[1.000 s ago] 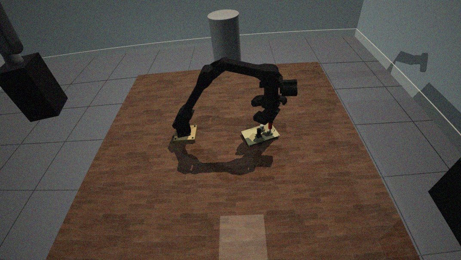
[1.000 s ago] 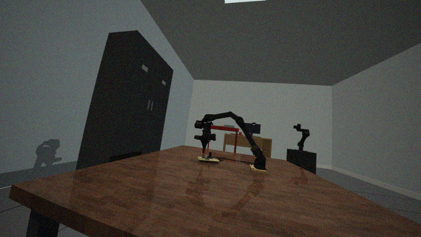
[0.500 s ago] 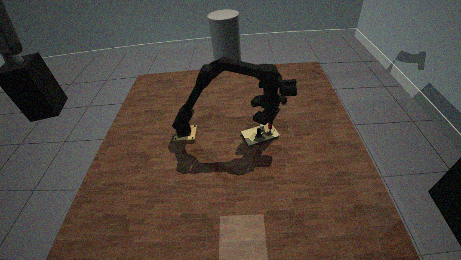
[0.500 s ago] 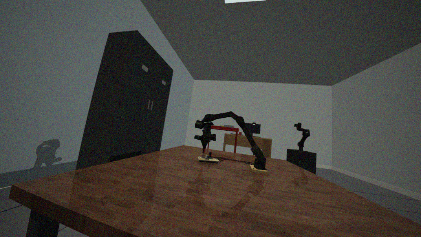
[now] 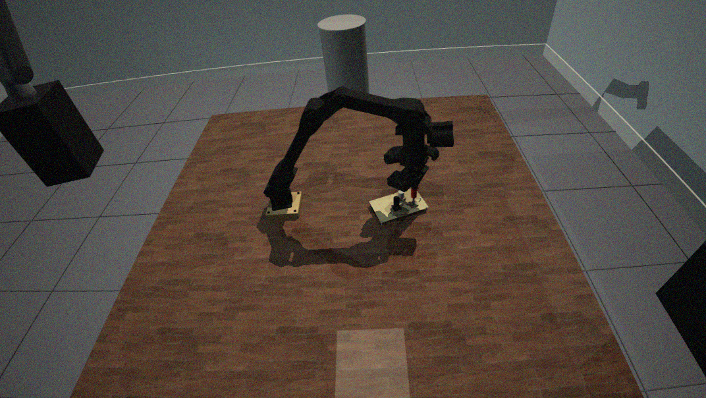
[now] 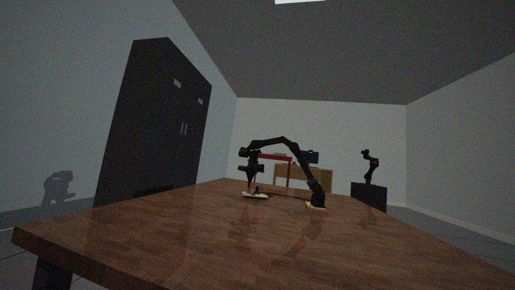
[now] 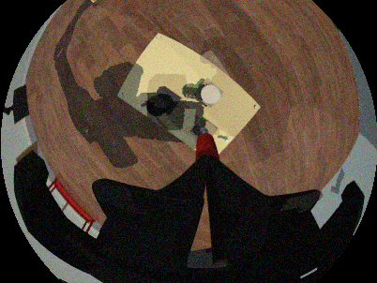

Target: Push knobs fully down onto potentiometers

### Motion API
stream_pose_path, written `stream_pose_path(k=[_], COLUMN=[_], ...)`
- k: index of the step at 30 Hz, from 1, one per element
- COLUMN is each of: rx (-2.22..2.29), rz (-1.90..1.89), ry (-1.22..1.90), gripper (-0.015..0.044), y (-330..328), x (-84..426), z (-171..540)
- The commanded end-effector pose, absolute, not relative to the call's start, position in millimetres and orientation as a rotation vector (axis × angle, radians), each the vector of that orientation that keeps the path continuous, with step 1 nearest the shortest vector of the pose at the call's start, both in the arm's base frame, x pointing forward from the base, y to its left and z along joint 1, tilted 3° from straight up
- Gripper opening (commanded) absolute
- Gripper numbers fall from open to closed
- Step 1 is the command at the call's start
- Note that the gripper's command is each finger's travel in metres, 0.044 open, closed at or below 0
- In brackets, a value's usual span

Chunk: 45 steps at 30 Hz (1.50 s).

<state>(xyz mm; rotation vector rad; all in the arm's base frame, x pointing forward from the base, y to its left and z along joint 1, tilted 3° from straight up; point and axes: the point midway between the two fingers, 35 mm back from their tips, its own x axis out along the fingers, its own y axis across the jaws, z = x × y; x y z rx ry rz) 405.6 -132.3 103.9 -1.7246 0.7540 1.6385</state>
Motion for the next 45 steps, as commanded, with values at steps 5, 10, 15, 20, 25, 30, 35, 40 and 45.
stream_pose_path(k=[5, 10, 15, 20, 25, 30, 35, 40, 45], rx=[-1.699, -1.699, -1.699, -1.699, -1.699, -1.699, -1.699, -1.699, -1.699], rz=[1.665, 1.665, 1.665, 1.665, 1.665, 1.665, 1.665, 1.665, 1.665], ry=[0.752, 0.752, 0.752, 0.752, 0.752, 0.752, 0.752, 0.752, 0.752], gripper=[0.0000, 0.0000, 0.0000, 0.0000, 0.0000, 0.0000, 0.0000, 0.0000, 0.0000], y=[-131.1, -130.9, -130.9, -130.8, -130.7, -130.7, -130.6, -130.4, -130.4], x=[408.3, 408.4, 408.4, 408.5, 408.7, 408.7, 408.8, 409.0, 409.0], z=[80.9, 76.0, 75.7, 73.4, 68.5, 68.3, 66.0, 61.0, 60.8])
